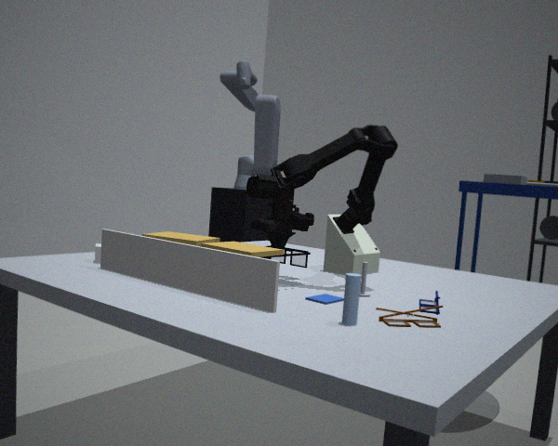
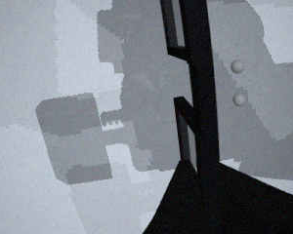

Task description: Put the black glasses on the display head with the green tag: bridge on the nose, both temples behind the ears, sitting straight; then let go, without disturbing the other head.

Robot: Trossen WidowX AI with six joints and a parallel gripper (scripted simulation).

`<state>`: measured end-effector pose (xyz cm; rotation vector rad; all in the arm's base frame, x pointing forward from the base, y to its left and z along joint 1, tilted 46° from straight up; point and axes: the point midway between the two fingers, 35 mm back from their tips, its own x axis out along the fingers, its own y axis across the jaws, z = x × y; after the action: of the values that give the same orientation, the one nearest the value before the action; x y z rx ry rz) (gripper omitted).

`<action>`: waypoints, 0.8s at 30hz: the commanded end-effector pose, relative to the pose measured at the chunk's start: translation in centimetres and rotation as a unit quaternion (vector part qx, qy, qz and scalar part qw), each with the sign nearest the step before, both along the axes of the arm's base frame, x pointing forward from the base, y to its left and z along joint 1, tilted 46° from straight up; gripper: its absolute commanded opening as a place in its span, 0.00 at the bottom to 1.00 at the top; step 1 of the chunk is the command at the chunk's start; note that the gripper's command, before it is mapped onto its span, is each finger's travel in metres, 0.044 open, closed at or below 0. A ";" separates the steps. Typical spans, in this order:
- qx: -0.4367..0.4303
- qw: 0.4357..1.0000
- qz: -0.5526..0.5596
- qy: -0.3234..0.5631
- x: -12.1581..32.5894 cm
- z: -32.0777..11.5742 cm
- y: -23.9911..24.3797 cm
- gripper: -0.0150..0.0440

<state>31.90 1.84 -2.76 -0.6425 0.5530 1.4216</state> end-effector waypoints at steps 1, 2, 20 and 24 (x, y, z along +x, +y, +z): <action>0.003 1.000 -0.002 0.005 0.7 -0.1 0.0 0.25; 0.003 1.000 -0.002 0.004 0.8 -0.1 0.0 0.25; 0.003 1.000 -0.002 0.004 3.4 0.0 0.0 0.25; 0.003 1.000 -0.002 0.003 3.9 0.1 0.0 0.25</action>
<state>35.28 1.85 -2.61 -0.6394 0.5543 1.4215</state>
